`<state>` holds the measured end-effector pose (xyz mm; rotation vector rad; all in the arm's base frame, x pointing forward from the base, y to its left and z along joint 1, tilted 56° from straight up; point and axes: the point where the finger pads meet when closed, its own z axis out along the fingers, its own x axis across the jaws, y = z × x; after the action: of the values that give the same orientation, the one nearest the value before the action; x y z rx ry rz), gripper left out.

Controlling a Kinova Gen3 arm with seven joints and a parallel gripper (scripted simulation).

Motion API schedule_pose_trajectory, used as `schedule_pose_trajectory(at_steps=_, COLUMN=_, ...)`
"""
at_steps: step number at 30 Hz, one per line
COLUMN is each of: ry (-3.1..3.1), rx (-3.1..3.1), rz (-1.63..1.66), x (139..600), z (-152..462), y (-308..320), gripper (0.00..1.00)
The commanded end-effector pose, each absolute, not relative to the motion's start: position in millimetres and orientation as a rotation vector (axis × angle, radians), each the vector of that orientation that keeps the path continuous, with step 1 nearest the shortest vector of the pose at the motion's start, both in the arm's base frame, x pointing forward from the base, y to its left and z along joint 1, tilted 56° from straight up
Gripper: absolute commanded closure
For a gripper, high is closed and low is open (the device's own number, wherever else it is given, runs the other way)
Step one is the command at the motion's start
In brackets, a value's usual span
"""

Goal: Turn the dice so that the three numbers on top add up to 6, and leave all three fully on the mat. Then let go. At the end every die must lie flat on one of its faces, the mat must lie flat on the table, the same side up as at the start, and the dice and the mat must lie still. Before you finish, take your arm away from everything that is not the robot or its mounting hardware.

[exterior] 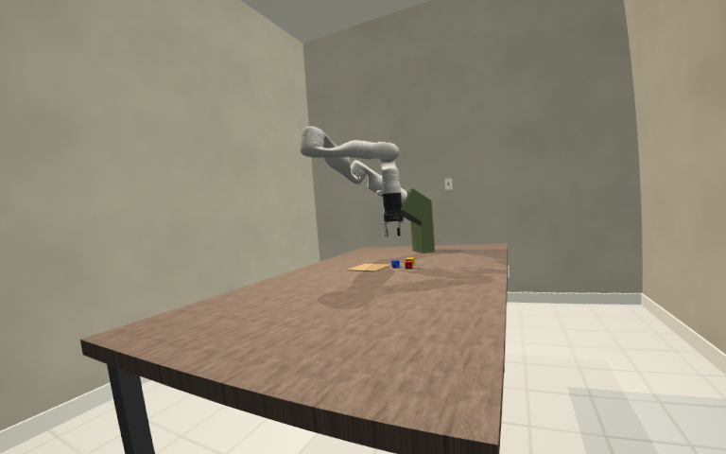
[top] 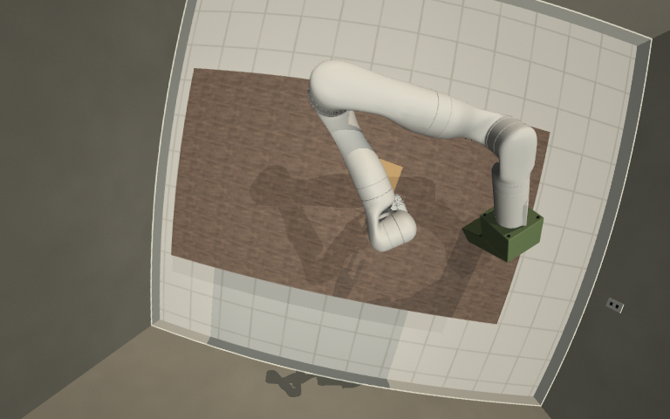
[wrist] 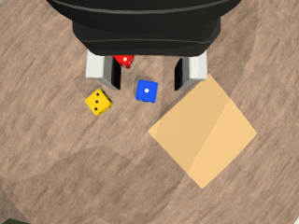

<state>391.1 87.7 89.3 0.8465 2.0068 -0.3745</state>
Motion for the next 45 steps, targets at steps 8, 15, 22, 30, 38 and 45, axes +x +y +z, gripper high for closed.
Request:
schedule_pose_trajectory(at_steps=8, ry=2.096, rx=0.652, rz=-0.488, x=394, z=86, y=82, gripper=0.0)
schedule_pose_trajectory(at_steps=15, ry=2.19, rx=0.379, rz=-0.633, x=398, z=83, y=76, gripper=0.0)
schedule_pose_trajectory(at_steps=22, ry=2.264, rx=0.062, rz=-0.787, x=404, z=78, y=71, gripper=0.0)
schedule_pose_trajectory(at_steps=30, ry=2.299, rx=-0.209, rz=-0.908, x=409, z=74, y=68, gripper=0.0)
schedule_pose_trajectory(at_steps=38, ry=2.308, rx=-0.509, rz=-1.029, x=414, z=68, y=66, gripper=0.0)
schedule_pose_trajectory(at_steps=45, ry=2.303, rx=-0.637, rz=-1.077, x=415, z=65, y=65, gripper=0.0)
